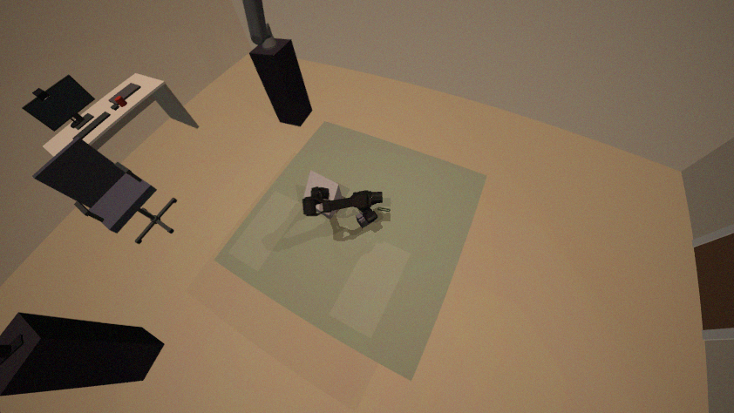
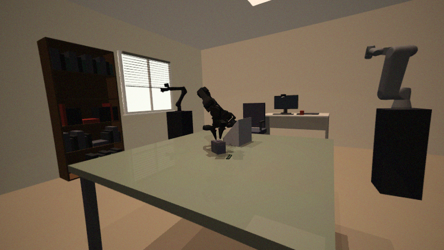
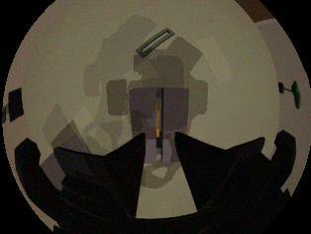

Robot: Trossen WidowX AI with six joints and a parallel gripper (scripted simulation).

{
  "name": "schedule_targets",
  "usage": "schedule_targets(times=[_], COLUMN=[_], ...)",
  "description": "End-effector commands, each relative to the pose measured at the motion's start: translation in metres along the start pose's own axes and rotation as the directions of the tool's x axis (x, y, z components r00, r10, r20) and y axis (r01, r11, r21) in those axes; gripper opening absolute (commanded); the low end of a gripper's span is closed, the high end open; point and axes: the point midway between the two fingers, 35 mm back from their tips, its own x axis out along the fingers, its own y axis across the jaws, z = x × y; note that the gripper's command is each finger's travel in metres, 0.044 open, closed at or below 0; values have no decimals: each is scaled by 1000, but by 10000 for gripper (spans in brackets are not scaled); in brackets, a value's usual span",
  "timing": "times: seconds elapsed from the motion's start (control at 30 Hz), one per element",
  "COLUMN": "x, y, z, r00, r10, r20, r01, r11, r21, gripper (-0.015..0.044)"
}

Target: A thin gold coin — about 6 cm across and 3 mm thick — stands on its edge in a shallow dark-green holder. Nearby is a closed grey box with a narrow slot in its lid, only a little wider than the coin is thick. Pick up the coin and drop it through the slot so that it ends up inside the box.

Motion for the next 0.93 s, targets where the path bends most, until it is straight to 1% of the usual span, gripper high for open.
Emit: schedule_targets(times=[0.0,0.17,0.33,0.43,0.5,0.53,0.6,0.9], x=[0,0,-17,-20,-38,-49,-59,-59], y=[0,0,0,0,1,2,3,3], z=[0,0,0,0,-1,-2,-3,-3], r00=[1000,1000,1000,1000,1000,1000,1000,1000], r10=[0,0,0,0,0,0,-1,-1], r20=[0,0,1,0,-4,-7,-10,-10], r01=[0,0,0,0,0,0,1,1], r11=[1000,1000,1000,1000,1000,1000,1000,1000], r21=[1,1,0,-1,-3,-5,-6,-6], gripper=[161,161,292,371,423,440,440,440])
